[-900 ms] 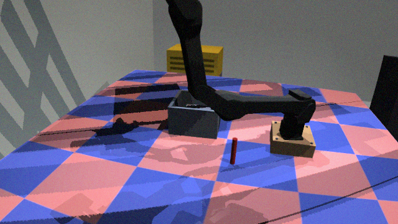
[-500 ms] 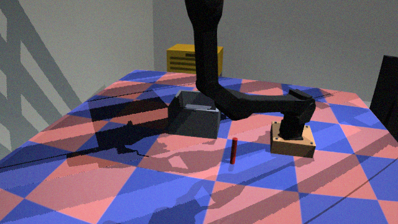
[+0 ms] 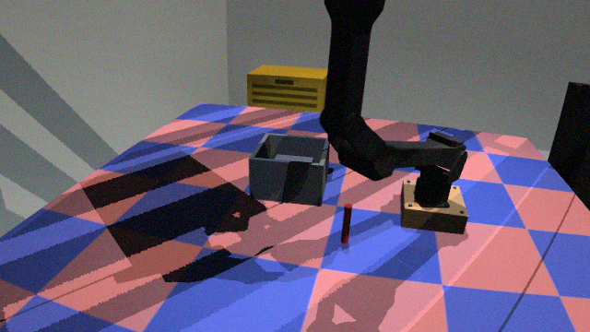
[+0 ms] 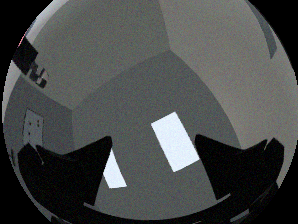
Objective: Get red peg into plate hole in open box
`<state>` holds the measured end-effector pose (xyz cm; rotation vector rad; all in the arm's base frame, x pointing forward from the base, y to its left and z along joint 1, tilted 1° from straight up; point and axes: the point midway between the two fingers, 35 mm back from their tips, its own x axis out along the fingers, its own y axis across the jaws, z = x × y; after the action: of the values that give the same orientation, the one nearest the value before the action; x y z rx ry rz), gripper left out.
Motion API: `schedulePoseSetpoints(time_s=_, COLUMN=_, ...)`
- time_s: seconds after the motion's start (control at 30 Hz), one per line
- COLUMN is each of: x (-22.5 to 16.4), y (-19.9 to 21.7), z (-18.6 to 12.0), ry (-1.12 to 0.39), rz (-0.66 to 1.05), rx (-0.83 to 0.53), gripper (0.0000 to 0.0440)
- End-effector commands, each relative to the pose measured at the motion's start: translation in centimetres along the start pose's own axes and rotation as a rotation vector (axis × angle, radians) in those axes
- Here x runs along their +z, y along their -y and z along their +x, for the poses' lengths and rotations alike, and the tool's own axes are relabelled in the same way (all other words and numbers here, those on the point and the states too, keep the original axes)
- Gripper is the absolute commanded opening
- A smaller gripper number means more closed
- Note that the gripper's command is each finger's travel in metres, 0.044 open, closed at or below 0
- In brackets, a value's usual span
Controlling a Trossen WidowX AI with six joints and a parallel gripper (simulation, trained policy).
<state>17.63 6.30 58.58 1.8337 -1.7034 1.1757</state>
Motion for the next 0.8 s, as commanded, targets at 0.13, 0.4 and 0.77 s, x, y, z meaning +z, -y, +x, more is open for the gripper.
schedulePoseSetpoints(time_s=0.13, x=-0.4, y=-4.9, z=0.8, ry=0.060, rz=0.265, rx=0.082, gripper=0.0440)
schedulePoseSetpoints(time_s=0.4, x=0.0, y=-9.1, z=1.4, ry=0.130, rz=0.519, rx=0.160, gripper=0.0440)
schedulePoseSetpoints(time_s=0.77, x=2.3, y=-14.1, z=2.2, ry=0.248, rz=0.853, rx=0.287, gripper=0.0440)
